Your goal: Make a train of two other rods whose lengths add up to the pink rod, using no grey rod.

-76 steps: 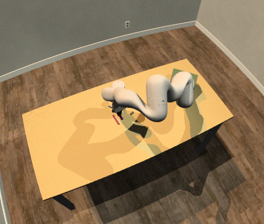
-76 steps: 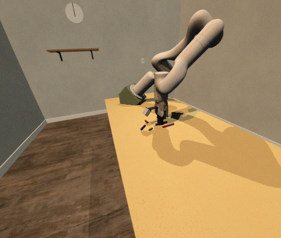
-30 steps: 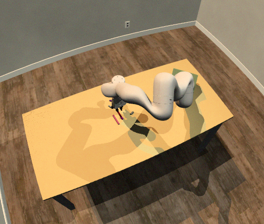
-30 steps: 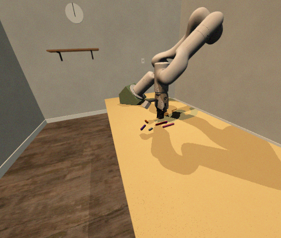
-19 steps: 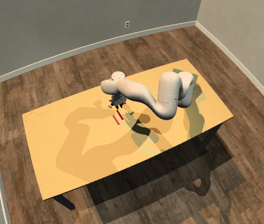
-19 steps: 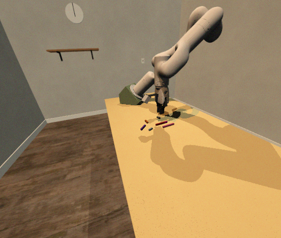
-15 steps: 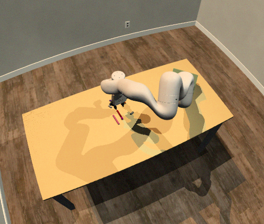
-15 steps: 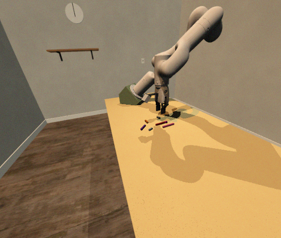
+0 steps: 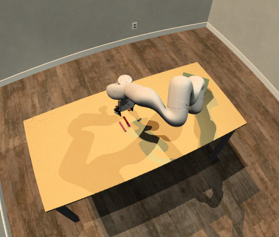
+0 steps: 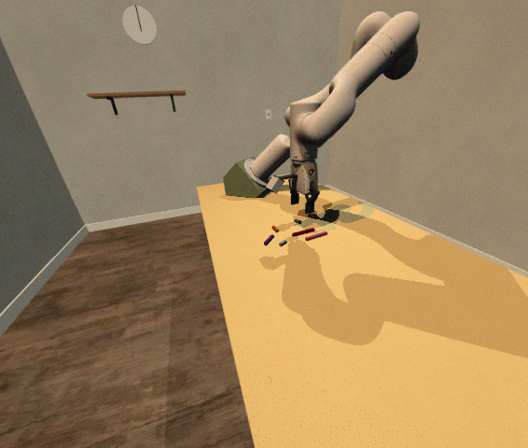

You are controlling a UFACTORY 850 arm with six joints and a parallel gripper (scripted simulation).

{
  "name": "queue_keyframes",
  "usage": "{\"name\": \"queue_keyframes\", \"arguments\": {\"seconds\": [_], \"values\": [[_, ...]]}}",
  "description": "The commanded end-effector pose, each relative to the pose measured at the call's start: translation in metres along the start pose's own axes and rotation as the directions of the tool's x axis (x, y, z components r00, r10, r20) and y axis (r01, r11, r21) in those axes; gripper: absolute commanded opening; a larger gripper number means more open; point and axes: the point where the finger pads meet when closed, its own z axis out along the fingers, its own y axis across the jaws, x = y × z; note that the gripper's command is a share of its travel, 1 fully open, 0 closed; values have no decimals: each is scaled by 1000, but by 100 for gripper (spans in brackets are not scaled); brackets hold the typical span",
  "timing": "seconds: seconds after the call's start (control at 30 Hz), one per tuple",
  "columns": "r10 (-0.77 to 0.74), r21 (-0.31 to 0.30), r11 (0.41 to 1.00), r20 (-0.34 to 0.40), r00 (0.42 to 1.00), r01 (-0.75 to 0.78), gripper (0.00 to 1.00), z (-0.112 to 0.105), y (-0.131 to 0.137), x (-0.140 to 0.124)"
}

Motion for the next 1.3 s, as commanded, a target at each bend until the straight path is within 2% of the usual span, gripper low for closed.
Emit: {"name": "queue_keyframes", "arguments": {"seconds": [0.0, 0.33, 0.67, 0.73, 0.93, 1.27], "values": [[-1, 1, 1000, -1, 1000, 1, 100, 0, -1, 0], [-1, 1, 1000, -1, 1000, 1, 100, -10, -1, 0], [-1, 1, 1000, -1, 1000, 1, 100, -57, -1, 0], [-1, 1, 1000, -1, 1000, 1, 100, -57, -1, 0], [-1, 1, 1000, -1, 1000, 1, 100, -82, 0, 0], [-1, 1, 1000, -1, 1000, 1, 100, -87, 0, 0]]}}
